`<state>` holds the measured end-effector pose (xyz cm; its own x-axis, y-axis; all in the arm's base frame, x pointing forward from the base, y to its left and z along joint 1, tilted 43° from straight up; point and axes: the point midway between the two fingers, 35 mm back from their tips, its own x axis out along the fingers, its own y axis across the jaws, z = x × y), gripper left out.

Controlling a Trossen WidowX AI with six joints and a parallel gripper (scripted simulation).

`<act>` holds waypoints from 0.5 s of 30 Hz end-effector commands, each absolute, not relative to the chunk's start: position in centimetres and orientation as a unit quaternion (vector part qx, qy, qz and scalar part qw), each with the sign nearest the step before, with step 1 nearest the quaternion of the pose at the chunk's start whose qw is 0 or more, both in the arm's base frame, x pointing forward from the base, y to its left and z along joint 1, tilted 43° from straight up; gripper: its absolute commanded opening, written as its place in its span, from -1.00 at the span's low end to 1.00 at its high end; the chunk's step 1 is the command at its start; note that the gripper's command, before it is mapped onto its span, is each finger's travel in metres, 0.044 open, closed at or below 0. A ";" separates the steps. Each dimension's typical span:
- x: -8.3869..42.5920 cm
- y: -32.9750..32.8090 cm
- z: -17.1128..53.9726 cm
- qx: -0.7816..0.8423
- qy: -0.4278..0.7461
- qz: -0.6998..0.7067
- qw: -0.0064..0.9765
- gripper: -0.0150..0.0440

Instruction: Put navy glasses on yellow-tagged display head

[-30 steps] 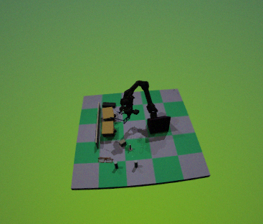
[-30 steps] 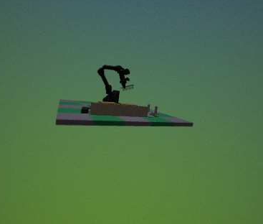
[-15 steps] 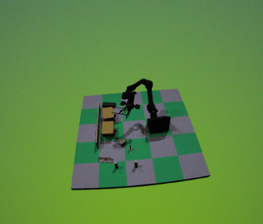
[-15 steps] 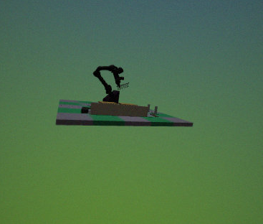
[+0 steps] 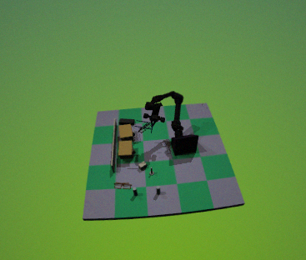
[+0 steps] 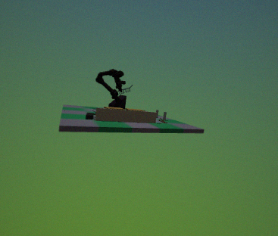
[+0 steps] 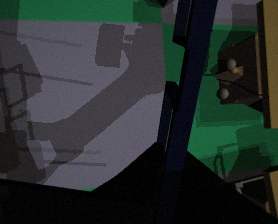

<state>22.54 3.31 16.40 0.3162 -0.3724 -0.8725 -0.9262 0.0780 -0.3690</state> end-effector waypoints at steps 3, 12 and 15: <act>21.1 1.7 17.2 -0.651 0.500 0.279 0.497 -0.49; 18.9 -0.4 18.1 -0.691 0.470 0.294 0.464 -0.49; 18.2 -1.1 18.3 -0.704 0.460 0.297 0.452 -0.49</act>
